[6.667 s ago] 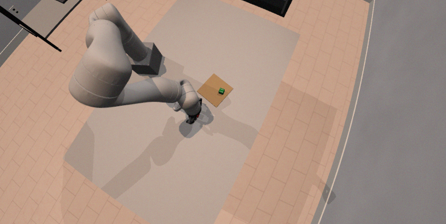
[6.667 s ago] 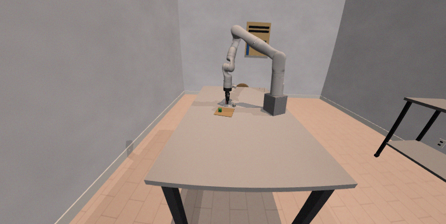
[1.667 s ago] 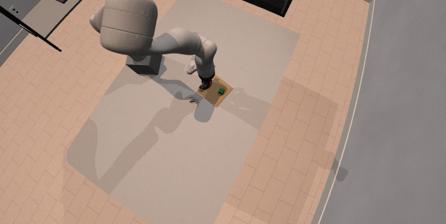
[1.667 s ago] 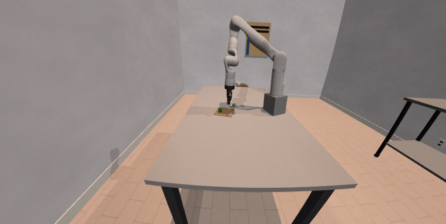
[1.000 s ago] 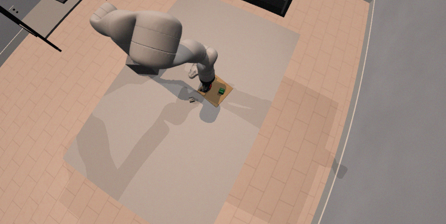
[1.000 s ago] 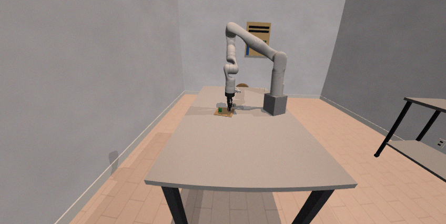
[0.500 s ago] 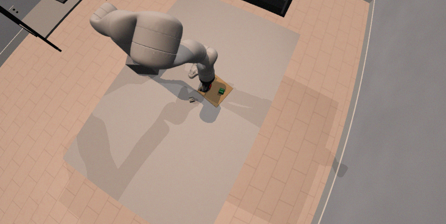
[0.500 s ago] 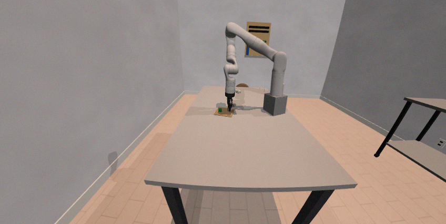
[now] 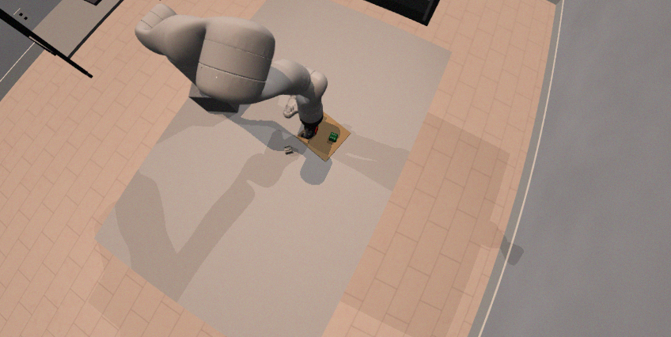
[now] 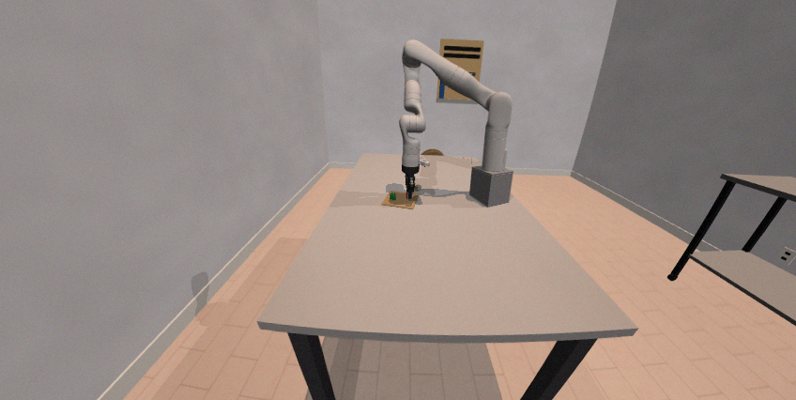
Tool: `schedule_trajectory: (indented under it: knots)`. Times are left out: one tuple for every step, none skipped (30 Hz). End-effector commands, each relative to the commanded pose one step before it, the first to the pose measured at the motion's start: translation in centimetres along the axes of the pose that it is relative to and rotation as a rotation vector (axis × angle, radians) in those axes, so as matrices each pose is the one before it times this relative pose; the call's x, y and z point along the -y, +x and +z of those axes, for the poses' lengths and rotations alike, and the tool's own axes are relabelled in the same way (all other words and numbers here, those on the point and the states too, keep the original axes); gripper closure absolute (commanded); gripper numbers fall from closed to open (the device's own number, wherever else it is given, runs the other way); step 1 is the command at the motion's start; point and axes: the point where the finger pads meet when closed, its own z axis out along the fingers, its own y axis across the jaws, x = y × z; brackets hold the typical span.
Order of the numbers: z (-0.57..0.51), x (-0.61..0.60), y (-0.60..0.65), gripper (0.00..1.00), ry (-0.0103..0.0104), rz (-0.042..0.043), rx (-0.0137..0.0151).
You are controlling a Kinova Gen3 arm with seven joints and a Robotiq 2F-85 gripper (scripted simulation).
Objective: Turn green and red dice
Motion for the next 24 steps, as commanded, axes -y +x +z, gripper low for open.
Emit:
schedule_trajectory:
  knots:
    - [-0.053,-0.003,-0.057,0.79,0.00006,-0.0001,0.00146]
    - [0.0,0.0,0.0,0.79,0.0,0.0,0.0]
    - [0.0,0.0,0.0,0.79,0.0,0.0,0.0]
    - [0.0,0.0,0.0,0.79,0.0,0.0,0.0]
    - [0.002,0.0,0.0,0.79,0.0,0.0,0.0]
    - [0.004,0.0,0.0,0.79,0.0,0.0,0.0]
    - [0.007,0.0,0.0,0.79,0.0,0.0,0.0]
    - [0.0,0.0,0.0,0.79,0.0,0.0,0.0]
    - [0.0,0.0,0.0,0.79,0.0,0.0,0.0]
    - [0.011,0.0,0.0,0.79,0.0,0.0,0.0]
    - [0.015,0.0,0.0,0.79,0.0,0.0,0.0]
    - [0.018,0.0,0.0,0.79,0.0,0.0,0.0]
    - [0.022,0.0,0.0,0.79,0.0,0.0,0.0]
    - [0.025,0.0,0.0,0.79,0.0,0.0,0.0]
    - [0.027,0.0,0.0,0.79,0.0,0.0,0.0]
    - [0.029,0.0,0.0,0.79,0.0,0.0,0.0]
    - [0.029,0.0,0.0,0.79,0.0,0.0,0.0]
    - [0.029,0.0,0.0,0.79,0.0,0.0,0.0]
    - [0.029,0.0,0.0,0.79,0.0,0.0,0.0]
    - [0.027,0.0,0.0,0.79,0.0,0.0,0.0]
    - [0.025,0.0,0.0,0.79,0.0,0.0,0.0]
    - [0.022,0.0,0.0,0.79,0.0,0.0,0.0]
    - [0.018,0.0,0.0,0.79,0.0,0.0,0.0]
    - [0.015,0.0,0.0,0.79,0.0,0.0,0.0]
